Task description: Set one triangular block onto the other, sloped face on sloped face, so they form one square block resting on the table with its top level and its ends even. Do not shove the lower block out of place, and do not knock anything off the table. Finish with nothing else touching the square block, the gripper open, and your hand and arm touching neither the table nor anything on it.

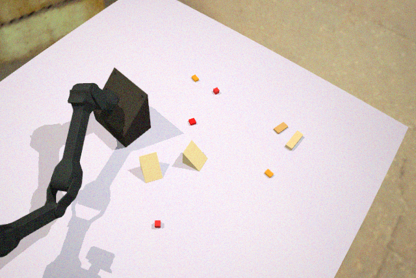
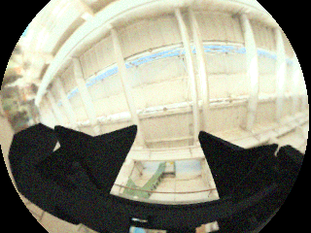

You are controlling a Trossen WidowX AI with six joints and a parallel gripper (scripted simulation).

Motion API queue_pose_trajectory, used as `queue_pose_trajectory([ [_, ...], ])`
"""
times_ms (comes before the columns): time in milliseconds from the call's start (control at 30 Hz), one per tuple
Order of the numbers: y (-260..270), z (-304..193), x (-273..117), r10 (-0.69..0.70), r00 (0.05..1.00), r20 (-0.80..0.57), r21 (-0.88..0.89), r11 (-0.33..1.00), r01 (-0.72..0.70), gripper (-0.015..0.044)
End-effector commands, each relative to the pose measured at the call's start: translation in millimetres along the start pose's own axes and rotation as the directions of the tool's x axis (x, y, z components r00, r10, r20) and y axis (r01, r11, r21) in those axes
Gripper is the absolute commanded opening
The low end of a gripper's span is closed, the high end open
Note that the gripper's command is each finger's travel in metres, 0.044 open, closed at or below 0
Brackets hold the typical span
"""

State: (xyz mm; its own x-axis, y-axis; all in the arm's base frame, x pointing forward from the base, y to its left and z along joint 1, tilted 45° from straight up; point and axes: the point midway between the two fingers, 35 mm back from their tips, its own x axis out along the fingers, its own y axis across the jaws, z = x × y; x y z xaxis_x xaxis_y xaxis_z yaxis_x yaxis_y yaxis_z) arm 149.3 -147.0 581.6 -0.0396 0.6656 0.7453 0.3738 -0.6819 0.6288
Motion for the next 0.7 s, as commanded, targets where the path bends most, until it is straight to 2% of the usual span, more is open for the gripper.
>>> queue_pose_trajectory([
  [0,-2,-2,2,-0.006,1.000,0.003,-0.008,1.000,0.006,0.0426],
  [33,-7,-6,9,-0.024,1.000,0.012,-0.031,0.999,0.024,0.0440],
  [333,-102,-45,102,-0.277,0.939,0.205,-0.335,0.882,0.333,0.0440],
  [500,-175,-38,149,-0.403,0.839,0.366,-0.460,0.705,0.540,0.0440],
  [667,-247,-7,180,-0.488,0.690,0.535,-0.500,0.475,0.724,0.0440],
])
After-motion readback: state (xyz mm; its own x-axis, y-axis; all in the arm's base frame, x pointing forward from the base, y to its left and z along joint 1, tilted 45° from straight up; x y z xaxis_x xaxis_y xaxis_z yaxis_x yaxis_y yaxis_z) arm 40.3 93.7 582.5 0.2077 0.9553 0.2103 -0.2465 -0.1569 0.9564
